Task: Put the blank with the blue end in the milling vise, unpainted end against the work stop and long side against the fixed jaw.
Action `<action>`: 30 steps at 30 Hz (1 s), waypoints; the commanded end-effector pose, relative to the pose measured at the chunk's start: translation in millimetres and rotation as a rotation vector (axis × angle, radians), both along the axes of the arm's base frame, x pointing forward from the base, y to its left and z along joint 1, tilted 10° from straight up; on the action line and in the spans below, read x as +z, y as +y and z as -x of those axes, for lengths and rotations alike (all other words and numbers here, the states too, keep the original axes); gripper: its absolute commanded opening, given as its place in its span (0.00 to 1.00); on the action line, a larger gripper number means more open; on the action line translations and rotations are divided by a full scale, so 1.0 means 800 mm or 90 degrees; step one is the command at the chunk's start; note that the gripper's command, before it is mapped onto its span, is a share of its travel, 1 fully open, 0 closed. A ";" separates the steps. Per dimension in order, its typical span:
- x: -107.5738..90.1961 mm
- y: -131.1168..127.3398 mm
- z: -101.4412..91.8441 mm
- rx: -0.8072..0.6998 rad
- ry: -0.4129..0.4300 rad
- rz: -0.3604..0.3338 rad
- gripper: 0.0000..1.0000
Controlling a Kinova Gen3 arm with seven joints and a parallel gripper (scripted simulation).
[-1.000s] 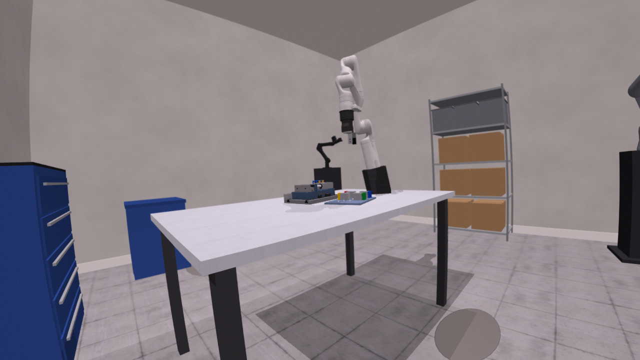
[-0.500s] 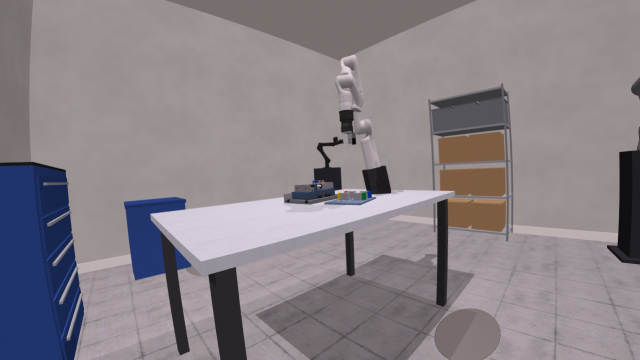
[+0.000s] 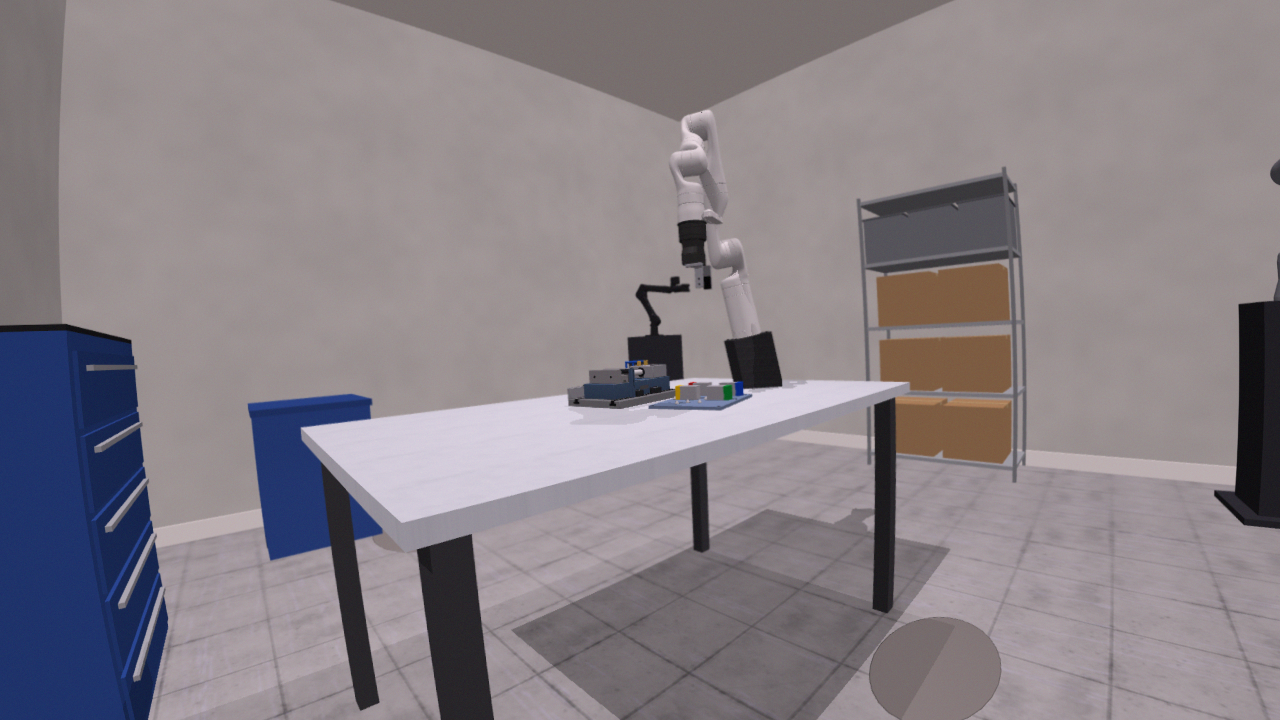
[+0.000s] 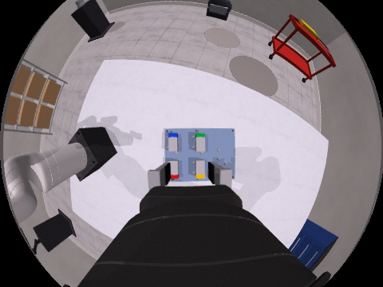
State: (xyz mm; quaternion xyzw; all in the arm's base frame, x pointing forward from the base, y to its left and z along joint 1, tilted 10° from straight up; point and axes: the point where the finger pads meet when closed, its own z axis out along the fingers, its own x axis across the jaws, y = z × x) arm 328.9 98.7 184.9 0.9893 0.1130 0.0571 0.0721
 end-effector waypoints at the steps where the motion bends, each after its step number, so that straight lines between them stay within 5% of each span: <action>1: 0.000 0.000 -0.001 0.000 -0.001 0.000 1.00; 11: 0.000 0.000 -0.002 0.000 -0.001 0.000 1.00; 26: 0.010 -0.074 -0.006 0.000 -0.001 0.000 1.00; 30: 0.009 -0.071 -0.005 0.002 0.002 0.001 1.00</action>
